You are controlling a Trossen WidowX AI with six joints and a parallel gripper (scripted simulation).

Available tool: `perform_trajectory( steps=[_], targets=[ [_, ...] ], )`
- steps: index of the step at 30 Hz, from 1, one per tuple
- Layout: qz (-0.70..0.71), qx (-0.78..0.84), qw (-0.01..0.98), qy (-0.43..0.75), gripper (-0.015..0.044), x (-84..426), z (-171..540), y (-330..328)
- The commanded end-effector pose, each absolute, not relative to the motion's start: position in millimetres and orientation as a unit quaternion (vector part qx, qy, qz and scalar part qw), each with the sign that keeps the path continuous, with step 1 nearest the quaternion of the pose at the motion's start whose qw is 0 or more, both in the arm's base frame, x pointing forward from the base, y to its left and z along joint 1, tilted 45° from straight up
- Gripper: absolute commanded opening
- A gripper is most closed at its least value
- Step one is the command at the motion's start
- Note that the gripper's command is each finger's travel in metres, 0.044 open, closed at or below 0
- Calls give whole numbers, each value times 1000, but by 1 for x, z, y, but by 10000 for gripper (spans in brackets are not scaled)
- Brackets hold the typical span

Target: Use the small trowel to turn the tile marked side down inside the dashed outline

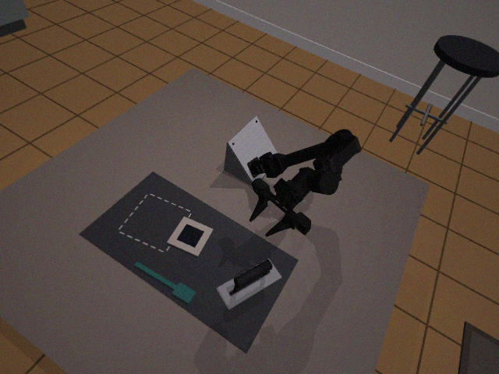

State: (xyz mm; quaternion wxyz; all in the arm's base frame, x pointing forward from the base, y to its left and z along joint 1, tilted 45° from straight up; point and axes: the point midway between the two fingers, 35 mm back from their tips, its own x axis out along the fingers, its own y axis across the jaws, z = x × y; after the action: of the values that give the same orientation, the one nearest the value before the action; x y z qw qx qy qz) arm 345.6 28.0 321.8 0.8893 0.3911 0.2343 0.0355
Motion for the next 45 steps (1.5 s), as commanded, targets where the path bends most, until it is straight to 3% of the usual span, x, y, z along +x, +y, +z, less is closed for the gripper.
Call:
perform_trajectory(
  steps=[1, 31, 45],
  targets=[
    [54, 377, 873, 304, 270, 357, 309, 44],
    [189, 333, 615, 689, 270, 373, 238, 151],
    [190, 335, 594, 706, 270, 372, 228, 163]
  ],
)
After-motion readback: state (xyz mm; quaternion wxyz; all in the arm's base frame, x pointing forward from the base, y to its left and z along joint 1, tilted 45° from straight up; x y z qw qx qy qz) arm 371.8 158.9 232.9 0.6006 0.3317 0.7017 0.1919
